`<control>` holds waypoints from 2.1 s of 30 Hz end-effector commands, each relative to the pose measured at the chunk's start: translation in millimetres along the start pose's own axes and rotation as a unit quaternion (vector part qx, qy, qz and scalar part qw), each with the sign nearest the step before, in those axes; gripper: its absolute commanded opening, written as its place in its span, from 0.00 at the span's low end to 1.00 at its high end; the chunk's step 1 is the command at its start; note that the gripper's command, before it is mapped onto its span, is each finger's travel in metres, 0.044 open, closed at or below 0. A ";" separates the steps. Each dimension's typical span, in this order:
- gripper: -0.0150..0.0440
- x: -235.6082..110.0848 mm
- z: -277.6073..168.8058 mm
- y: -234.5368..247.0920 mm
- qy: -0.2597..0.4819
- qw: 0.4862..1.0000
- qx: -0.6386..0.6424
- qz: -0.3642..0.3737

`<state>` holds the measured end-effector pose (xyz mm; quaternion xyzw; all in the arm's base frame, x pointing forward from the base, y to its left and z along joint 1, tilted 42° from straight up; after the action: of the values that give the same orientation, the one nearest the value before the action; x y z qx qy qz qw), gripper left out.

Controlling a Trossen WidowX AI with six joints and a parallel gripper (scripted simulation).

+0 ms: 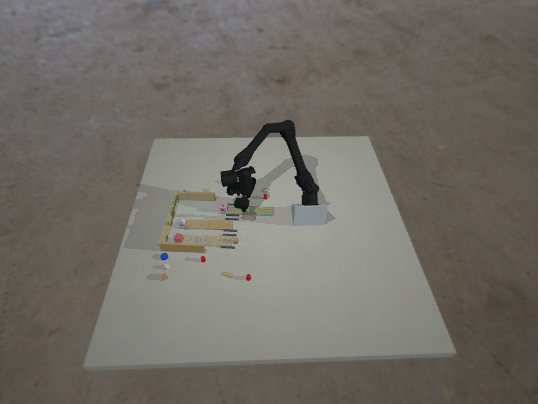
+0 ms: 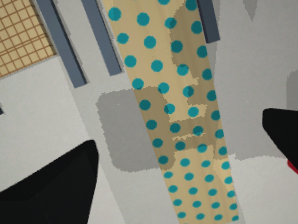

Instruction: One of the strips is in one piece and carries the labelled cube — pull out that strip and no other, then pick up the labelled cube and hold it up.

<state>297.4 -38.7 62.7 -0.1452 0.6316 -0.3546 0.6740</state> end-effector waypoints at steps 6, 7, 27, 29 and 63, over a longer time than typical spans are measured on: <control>1.00 -4.5 30.0 4.4 -0.003 1.000 0.000 -0.001; 1.00 -4.9 32.9 4.9 -0.003 1.000 0.000 -0.001; 1.00 -14.3 91.9 11.3 -0.005 1.000 0.001 0.000; 1.00 -15.5 97.9 11.5 -0.005 1.000 0.001 0.000; 0.68 24.7 110.5 11.7 -0.005 1.000 0.001 -0.001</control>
<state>407.3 -70.6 60.5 -0.1422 0.6251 -0.3561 0.6798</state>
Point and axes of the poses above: the point midway between the two fingers, 35 mm back from their tips, its own x axis out along the fingers, its own y axis across the jaws, z = x × y, the point moved 4 cm from there along -x, back along the fingers, and after that the axes turned 1 degree about -x, right-handed, at the moved point
